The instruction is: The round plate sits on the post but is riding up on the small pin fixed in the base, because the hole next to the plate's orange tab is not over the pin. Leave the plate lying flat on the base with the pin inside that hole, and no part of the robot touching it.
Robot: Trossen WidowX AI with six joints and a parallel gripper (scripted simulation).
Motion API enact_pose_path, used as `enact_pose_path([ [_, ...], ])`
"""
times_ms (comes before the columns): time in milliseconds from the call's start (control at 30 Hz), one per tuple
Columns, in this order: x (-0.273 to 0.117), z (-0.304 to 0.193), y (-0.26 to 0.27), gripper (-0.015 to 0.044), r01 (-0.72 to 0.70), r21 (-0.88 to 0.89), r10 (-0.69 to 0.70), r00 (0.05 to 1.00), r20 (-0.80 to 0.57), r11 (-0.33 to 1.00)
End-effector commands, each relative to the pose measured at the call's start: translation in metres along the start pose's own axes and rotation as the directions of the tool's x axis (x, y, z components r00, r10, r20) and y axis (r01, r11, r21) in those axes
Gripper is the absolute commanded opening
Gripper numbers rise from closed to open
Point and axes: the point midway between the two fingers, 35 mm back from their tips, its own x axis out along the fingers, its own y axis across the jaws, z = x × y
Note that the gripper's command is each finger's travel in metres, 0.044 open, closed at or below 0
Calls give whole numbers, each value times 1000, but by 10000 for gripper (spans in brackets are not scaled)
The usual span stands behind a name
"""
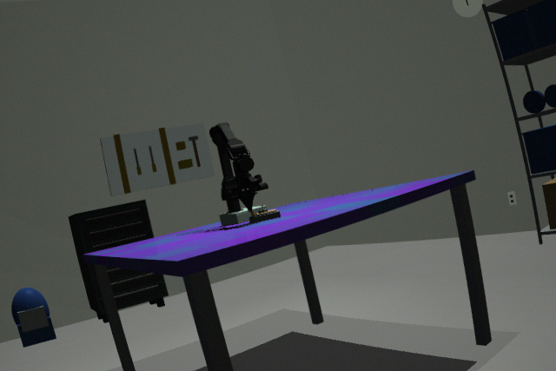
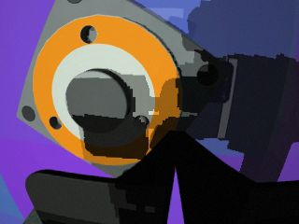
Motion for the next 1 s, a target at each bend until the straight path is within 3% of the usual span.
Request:
enact_pose_path([
  [0,-1,-2,0,0,0,-4,0,1000,-3,1000],
  [300,-40,-2,1,0,0,-4,0,1000,-3,1000],
  [967,-32,-1,1,0,0,0,0,1000,0,1000],
])
